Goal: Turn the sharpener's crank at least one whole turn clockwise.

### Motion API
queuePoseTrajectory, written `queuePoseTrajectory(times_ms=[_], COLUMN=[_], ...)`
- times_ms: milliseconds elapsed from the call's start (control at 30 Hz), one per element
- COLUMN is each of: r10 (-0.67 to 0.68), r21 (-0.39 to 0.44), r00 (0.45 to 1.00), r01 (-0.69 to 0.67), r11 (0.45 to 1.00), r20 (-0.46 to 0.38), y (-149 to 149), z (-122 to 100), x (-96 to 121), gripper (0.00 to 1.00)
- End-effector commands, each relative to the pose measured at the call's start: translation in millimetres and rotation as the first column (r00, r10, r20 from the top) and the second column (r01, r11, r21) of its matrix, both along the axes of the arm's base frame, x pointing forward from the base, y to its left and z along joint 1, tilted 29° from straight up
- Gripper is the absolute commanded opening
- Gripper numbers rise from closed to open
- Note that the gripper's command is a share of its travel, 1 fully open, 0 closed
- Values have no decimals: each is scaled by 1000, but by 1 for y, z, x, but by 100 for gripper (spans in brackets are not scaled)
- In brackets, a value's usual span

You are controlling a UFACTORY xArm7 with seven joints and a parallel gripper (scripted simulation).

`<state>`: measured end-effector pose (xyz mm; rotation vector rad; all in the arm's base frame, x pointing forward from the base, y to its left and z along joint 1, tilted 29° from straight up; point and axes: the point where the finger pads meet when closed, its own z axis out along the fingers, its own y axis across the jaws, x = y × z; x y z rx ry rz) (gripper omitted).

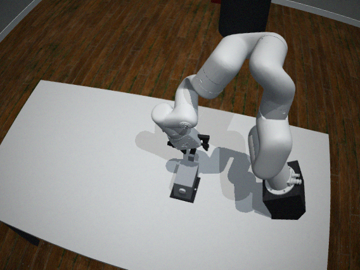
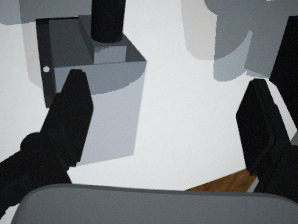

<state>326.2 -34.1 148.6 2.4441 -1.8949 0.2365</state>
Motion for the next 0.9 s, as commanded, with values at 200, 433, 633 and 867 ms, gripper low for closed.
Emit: queuePoseTrajectory(times_ms=[200, 433, 633, 867], r10=[-48, -48, -89, -89], r21=[119, 119, 208, 208], r00=[990, 990, 968, 968], r01=[33, 33, 39, 39], r11=[992, 992, 977, 977], r20=[129, 129, 236, 236], y=[-23, -23, -35, -35], z=[5, 5, 10, 10], x=[5, 5, 7, 7], gripper=[100, 100, 100, 100])
